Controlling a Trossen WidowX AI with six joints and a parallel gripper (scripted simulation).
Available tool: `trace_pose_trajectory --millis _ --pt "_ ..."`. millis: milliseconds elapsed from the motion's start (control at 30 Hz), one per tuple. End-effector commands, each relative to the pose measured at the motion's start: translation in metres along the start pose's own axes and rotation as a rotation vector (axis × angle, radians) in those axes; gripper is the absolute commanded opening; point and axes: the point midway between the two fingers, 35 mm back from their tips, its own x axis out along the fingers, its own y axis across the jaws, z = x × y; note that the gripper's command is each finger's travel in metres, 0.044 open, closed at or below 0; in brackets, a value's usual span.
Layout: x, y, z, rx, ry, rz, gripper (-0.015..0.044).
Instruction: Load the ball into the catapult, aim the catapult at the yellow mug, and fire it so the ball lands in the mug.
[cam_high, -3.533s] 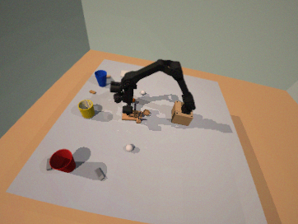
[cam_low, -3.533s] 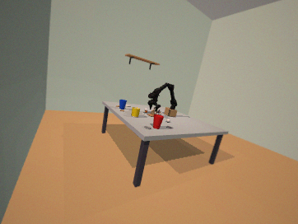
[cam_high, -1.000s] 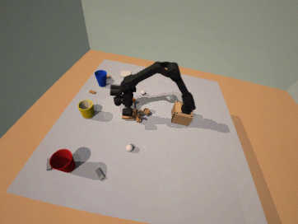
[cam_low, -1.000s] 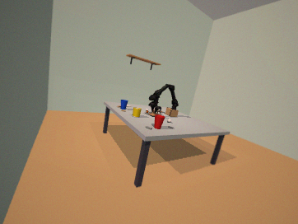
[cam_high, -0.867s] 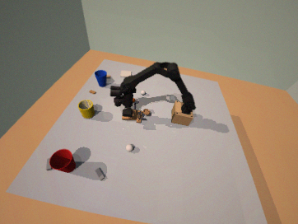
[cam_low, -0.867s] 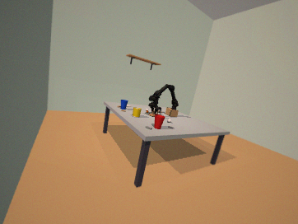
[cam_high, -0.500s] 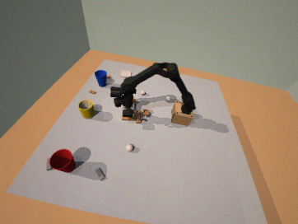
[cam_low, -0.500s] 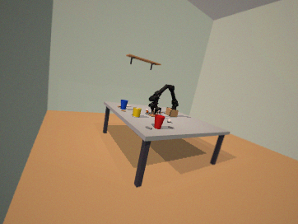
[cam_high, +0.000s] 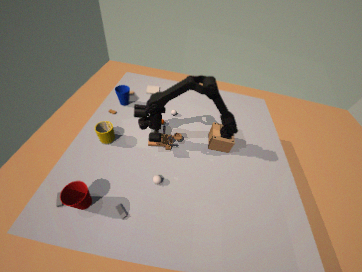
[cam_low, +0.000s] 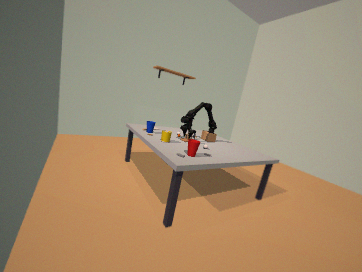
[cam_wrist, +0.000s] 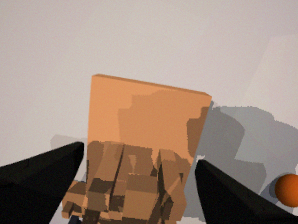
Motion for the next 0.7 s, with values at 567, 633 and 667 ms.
trace_pose_trajectory --millis 567,633,667 --pt "-0.137 0.001 -0.002 0.003 -0.038 -0.002 0.044" --pt "-0.147 0.001 -0.003 0.003 -0.041 -0.002 0.044" --pt "-0.147 0.001 -0.003 0.003 -0.041 -0.002 0.044"
